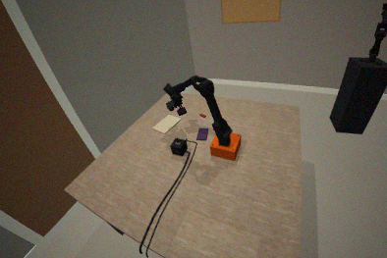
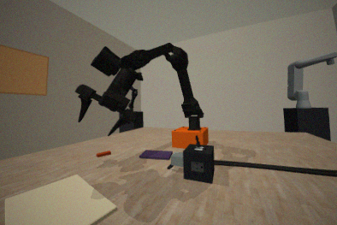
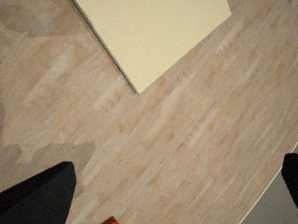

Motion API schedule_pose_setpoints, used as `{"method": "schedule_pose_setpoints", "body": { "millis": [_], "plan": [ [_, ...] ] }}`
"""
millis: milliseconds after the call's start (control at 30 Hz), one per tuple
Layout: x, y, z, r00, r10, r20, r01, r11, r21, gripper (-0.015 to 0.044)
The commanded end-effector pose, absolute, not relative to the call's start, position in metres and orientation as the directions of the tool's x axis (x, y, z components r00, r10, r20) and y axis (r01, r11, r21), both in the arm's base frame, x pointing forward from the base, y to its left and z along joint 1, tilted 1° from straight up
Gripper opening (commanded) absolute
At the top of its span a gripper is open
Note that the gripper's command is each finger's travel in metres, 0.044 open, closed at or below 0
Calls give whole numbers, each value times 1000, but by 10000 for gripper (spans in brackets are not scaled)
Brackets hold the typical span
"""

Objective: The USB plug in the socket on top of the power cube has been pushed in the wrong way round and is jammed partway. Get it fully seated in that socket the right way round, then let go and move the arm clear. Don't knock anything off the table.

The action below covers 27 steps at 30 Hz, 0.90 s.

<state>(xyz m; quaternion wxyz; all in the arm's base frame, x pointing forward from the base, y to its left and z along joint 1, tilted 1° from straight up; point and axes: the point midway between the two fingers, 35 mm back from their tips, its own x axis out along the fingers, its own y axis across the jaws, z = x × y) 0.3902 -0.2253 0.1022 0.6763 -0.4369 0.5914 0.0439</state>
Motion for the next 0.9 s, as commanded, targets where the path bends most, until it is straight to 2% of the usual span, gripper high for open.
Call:
{"method": "schedule_pose_setpoints", "body": {
  "millis": [0,200,367,867],
  "plan": [
    [385,-151,95,280,-316,-906,-740,531,-414,440],
    [347,-31,91,167,-106,-980,-937,292,-192,440],
    [297,43,94,27,-3,-1000,-996,80,-27,440],
    [295,47,91,21,-1,-1000,-997,72,-21,440]
  ]
}}
